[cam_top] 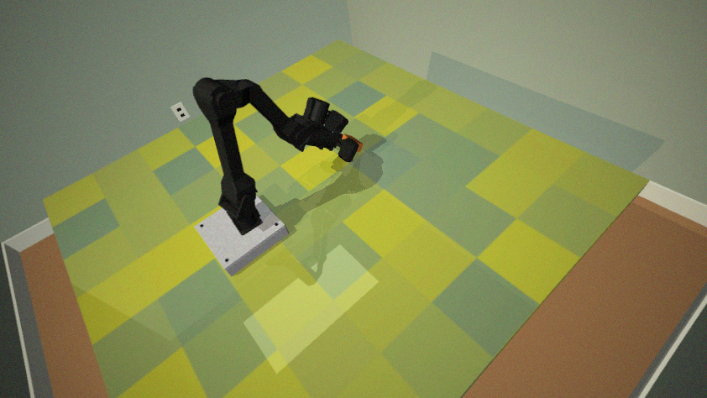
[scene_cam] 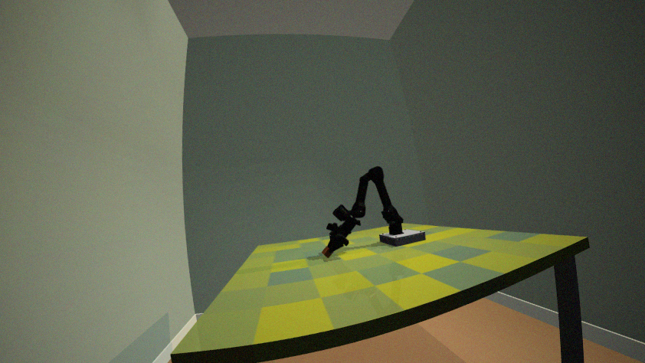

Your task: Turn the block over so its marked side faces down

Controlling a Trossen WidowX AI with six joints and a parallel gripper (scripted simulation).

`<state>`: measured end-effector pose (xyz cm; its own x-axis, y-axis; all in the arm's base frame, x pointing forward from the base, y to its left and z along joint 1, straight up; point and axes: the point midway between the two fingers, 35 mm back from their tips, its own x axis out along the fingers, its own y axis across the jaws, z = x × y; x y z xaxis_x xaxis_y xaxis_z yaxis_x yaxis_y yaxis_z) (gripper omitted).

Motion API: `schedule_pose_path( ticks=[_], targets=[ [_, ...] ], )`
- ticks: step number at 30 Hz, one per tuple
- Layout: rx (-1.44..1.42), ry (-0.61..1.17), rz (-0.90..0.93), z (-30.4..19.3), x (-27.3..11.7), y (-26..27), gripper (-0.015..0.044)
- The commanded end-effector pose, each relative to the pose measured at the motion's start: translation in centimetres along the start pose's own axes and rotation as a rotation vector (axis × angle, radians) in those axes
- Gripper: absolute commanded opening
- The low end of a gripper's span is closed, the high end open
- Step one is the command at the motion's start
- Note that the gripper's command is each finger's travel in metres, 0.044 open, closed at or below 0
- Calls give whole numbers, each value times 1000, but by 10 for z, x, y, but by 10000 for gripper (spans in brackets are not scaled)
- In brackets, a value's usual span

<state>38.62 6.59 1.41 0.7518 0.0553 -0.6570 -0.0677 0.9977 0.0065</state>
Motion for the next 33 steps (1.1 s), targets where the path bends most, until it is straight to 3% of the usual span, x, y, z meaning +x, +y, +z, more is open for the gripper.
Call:
schedule_pose_path(
  ticks=[1, 19, 33],
  targets=[
    [-8, -37, -5, -13, 4, -1, 0],
    [-3, -290, -7, -24, -11, -4, 0],
    [-2, -319, -7, -22, -14, -4, 0]
  ],
)
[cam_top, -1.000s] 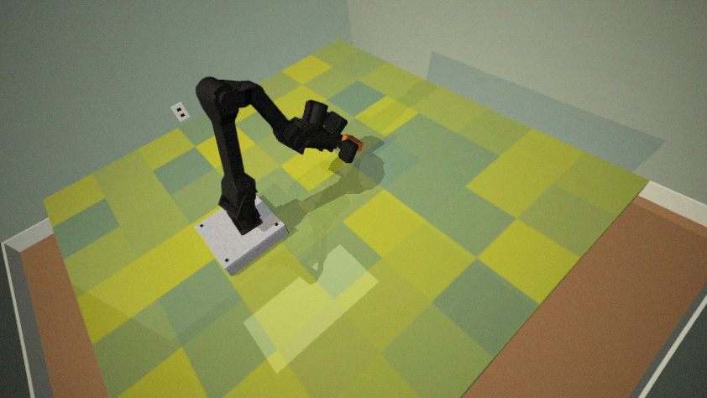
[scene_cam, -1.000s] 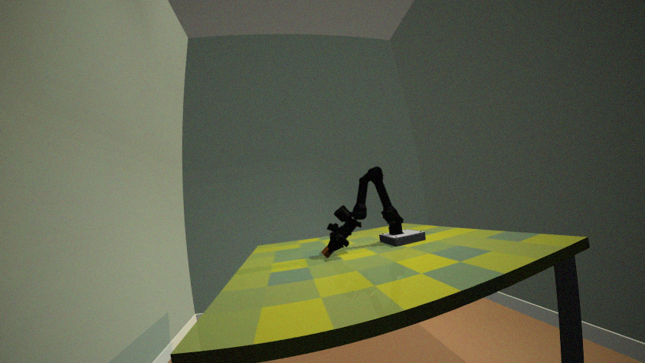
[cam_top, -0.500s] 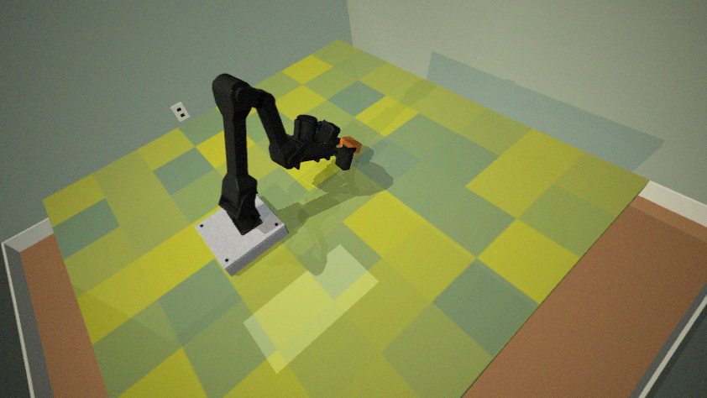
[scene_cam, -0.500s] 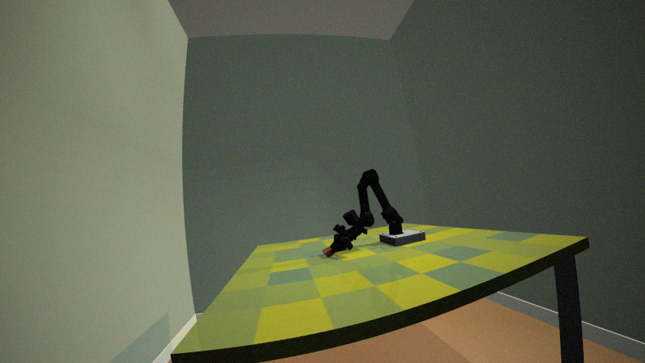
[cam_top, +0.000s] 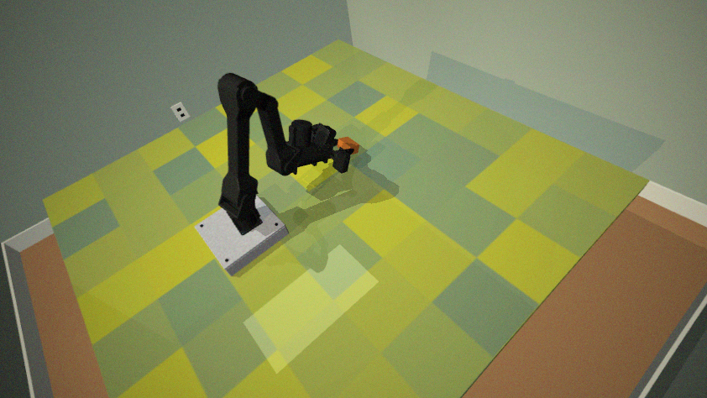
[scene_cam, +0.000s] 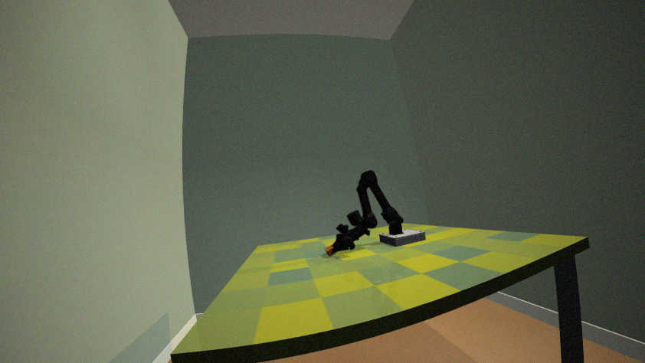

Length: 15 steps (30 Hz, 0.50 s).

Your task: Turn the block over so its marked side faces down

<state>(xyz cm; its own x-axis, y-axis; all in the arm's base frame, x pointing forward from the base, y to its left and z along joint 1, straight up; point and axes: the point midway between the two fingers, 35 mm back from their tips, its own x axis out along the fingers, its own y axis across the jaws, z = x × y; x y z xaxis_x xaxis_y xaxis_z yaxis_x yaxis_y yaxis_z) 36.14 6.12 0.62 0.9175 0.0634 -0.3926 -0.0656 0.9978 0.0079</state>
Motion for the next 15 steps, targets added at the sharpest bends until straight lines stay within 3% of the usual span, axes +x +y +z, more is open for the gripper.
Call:
schedule_pose_path(
  ticks=[1, 6, 15],
  targets=[
    [-5, -6, -5, 1, -1, -1, 0],
    [-5, -6, -5, 1, -1, -1, 0],
    [-5, -6, -5, 1, -1, -1, 236]
  ],
)
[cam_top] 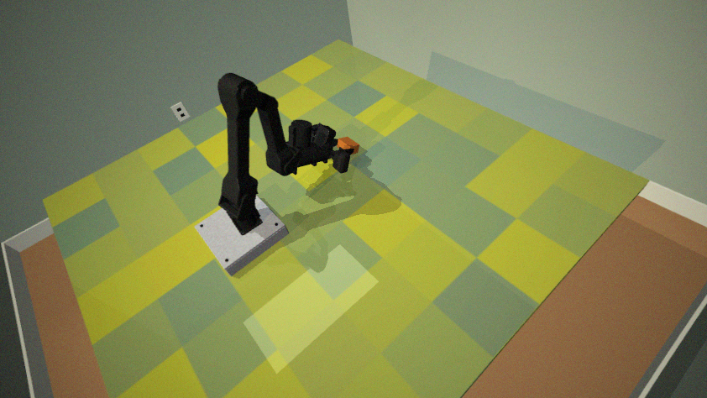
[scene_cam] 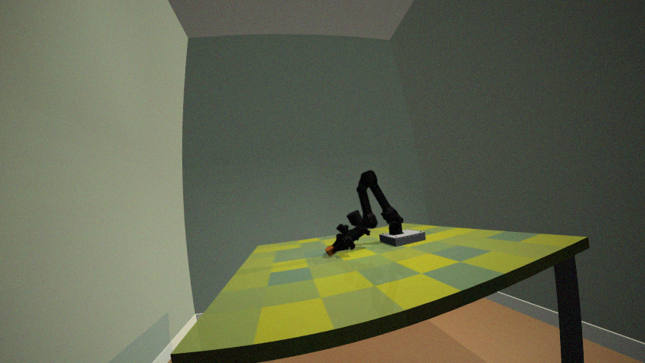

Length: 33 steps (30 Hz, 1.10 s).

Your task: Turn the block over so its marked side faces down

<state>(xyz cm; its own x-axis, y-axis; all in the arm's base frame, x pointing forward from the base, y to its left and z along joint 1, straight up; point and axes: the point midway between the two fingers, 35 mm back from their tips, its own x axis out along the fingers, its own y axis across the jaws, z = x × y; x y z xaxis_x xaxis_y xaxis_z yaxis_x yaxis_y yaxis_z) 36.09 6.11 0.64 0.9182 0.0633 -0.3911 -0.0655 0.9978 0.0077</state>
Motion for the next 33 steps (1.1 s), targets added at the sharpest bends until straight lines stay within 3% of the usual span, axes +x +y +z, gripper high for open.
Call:
schedule_pose_path(
  ticks=[1, 8, 33],
  targets=[
    [-5, -4, -5, 1, 0, -1, 263],
    [-5, -4, -5, 1, 0, -1, 440],
    [-5, -4, -5, 1, 0, -1, 440]
  ],
)
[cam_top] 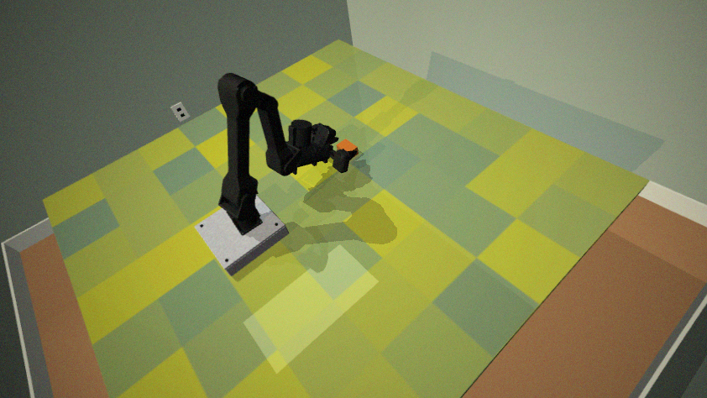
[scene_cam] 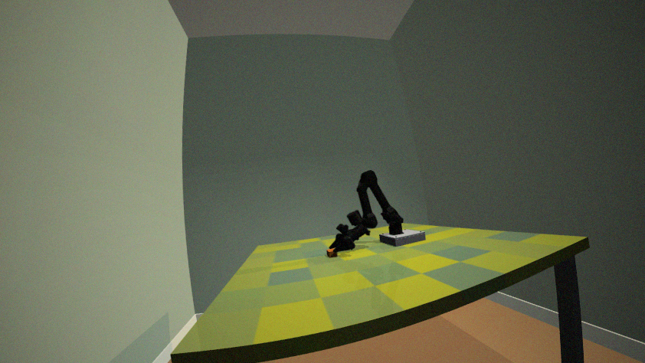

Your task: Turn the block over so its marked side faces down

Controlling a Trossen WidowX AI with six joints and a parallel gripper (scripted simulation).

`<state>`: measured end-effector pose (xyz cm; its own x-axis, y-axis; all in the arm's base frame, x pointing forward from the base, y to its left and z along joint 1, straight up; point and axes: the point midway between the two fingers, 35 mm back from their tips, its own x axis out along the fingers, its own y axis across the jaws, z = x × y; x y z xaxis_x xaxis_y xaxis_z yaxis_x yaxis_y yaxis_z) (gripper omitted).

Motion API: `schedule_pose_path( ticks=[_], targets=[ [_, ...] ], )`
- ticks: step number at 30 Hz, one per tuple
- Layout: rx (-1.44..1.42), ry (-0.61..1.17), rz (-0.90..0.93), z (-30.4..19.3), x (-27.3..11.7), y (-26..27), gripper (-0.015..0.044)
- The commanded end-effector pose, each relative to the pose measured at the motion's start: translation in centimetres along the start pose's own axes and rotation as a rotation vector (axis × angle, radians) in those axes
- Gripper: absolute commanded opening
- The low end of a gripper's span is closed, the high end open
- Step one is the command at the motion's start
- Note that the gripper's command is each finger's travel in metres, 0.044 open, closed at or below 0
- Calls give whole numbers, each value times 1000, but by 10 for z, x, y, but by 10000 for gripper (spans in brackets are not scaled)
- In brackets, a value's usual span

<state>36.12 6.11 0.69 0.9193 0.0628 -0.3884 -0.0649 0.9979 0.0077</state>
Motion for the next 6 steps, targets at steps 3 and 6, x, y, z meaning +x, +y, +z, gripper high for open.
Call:
schedule_pose_path(
  ticks=[3, 6],
  targets=[
    [-6, -1, -4, 0, 0, -1, 440],
    [-6, -1, -4, 0, 0, -1, 440]
  ],
)
